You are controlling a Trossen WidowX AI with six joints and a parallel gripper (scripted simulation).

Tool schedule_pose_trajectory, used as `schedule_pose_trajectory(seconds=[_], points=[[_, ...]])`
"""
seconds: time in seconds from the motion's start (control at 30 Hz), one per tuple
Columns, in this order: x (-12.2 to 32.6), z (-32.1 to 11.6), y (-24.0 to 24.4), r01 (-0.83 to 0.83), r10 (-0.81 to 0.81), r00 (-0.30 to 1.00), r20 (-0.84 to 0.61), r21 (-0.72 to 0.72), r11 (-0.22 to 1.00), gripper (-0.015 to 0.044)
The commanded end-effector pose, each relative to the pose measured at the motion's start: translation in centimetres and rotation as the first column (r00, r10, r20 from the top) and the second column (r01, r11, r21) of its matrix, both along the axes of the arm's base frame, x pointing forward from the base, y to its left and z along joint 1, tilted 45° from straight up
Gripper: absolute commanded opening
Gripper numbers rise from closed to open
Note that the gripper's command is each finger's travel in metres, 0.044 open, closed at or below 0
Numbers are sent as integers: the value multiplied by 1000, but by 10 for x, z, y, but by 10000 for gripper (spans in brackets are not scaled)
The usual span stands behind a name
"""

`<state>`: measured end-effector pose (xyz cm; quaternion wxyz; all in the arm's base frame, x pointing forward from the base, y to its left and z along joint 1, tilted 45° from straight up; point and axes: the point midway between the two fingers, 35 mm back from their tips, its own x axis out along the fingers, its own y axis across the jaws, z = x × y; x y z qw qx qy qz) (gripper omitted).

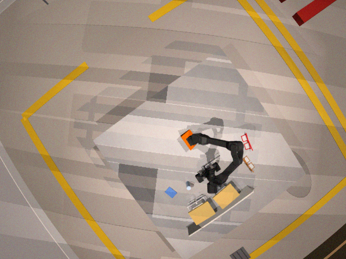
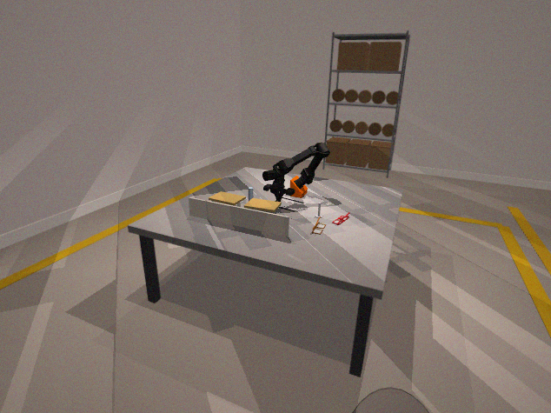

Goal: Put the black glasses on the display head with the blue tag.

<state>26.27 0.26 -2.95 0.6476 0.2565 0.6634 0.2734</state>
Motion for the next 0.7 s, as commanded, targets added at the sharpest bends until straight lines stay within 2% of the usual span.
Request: schedule_pose_trajectory(seconds=[0.0, 0.27, 0.4, 0.67], points=[[-2, -2, 3, 4, -4, 1000, -6, 5, 1000, 0], [-3, -7, 8, 4, -4, 1000, -6, 7, 1000, 0], [-2, -5, 6, -1, 1, 1000, 0, 2, 1000, 105], [-2, -4, 6, 0, 0, 1000, -1, 2, 1000, 107]])
